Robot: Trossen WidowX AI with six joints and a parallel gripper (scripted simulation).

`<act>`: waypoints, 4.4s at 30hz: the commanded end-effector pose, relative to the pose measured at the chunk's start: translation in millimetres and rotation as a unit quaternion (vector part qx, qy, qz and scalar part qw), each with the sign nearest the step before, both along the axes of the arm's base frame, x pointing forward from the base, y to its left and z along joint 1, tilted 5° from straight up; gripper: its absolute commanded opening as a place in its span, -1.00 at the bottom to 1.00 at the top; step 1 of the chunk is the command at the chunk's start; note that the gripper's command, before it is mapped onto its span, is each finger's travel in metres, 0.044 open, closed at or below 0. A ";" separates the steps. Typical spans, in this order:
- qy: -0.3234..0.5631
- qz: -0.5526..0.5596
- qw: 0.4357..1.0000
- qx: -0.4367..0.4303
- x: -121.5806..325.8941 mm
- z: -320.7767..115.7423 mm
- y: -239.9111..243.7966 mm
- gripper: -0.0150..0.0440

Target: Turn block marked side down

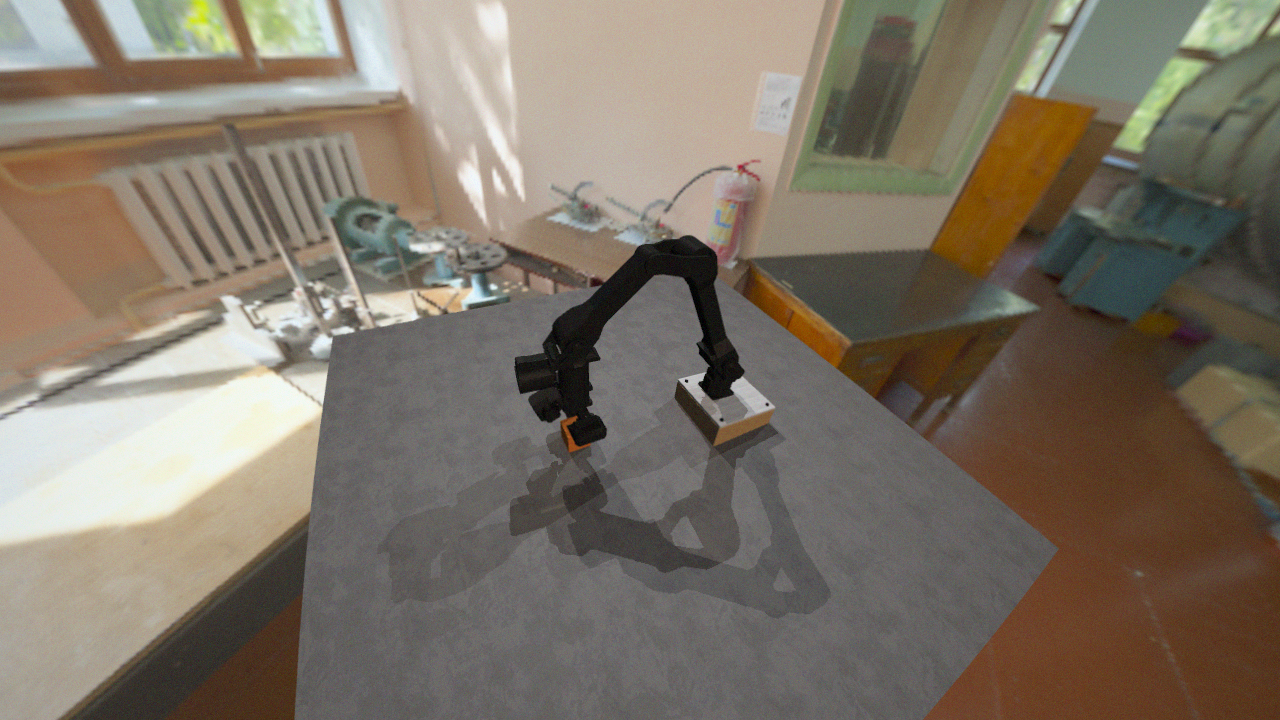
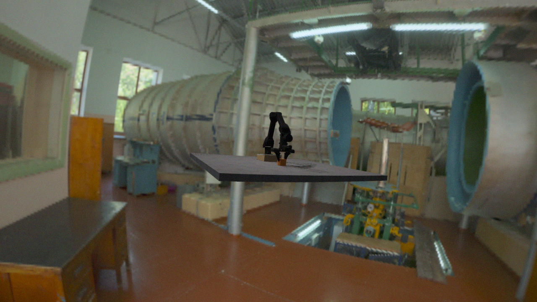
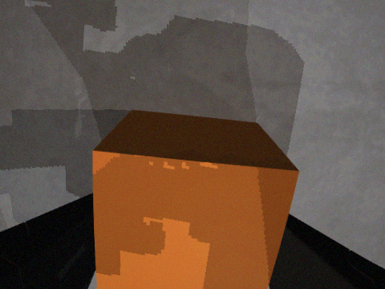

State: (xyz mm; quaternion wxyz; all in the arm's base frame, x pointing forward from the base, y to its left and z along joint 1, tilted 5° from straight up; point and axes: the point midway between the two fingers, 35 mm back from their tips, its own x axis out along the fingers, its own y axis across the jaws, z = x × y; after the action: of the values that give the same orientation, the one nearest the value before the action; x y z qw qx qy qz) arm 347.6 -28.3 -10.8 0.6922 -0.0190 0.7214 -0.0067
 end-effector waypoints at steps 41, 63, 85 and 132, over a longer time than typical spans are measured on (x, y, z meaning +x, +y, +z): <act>-0.159 0.008 0.987 0.004 1.6 20.6 0.1 -0.49; -0.287 0.011 0.958 0.005 2.1 11.7 -0.7 -0.49; -0.434 0.016 0.900 0.009 3.3 -14.1 -2.1 -0.49; -0.505 0.021 0.863 0.008 -8.3 -6.0 -1.0 1.00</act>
State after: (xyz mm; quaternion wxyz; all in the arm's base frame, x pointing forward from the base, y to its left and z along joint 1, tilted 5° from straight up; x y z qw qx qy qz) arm 339.2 -30.0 -17.1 0.9618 -0.0223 0.2729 0.0028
